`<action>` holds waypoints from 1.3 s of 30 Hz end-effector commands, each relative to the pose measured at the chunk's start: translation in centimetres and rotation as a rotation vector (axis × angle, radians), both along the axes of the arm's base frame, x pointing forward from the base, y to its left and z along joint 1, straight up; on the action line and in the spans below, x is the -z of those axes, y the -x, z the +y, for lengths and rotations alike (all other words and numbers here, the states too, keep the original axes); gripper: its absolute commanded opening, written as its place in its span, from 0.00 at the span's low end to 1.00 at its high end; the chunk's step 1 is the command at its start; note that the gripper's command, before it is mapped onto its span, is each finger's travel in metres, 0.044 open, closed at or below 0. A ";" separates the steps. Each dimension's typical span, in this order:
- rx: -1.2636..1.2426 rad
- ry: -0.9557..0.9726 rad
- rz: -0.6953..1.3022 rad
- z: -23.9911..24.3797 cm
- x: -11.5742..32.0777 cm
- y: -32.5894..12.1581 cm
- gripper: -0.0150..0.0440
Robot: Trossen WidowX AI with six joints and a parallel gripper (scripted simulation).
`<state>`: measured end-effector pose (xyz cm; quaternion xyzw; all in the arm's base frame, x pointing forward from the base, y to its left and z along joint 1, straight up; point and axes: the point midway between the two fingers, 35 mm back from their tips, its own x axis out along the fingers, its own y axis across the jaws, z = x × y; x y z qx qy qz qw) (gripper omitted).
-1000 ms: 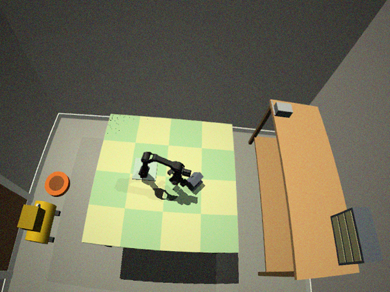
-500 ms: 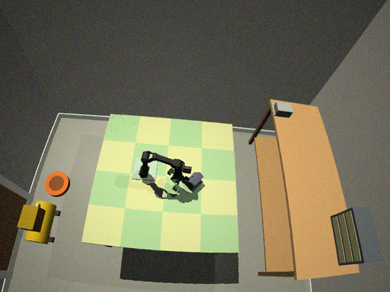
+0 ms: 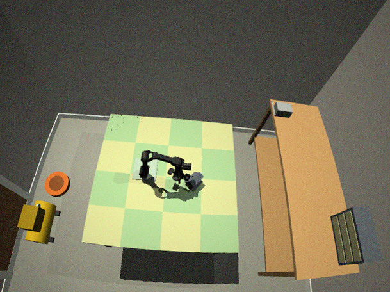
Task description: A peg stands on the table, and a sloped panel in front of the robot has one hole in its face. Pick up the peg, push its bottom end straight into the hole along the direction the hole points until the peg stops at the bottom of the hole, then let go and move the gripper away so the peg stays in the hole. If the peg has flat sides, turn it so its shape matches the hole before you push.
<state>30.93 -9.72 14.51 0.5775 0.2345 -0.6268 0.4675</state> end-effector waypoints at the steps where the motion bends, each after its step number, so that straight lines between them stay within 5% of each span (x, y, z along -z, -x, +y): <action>1: -0.037 0.022 0.008 0.3 0.2 -0.1 0.25; 39: -0.395 0.258 0.035 3.6 0.0 -1.7 0.25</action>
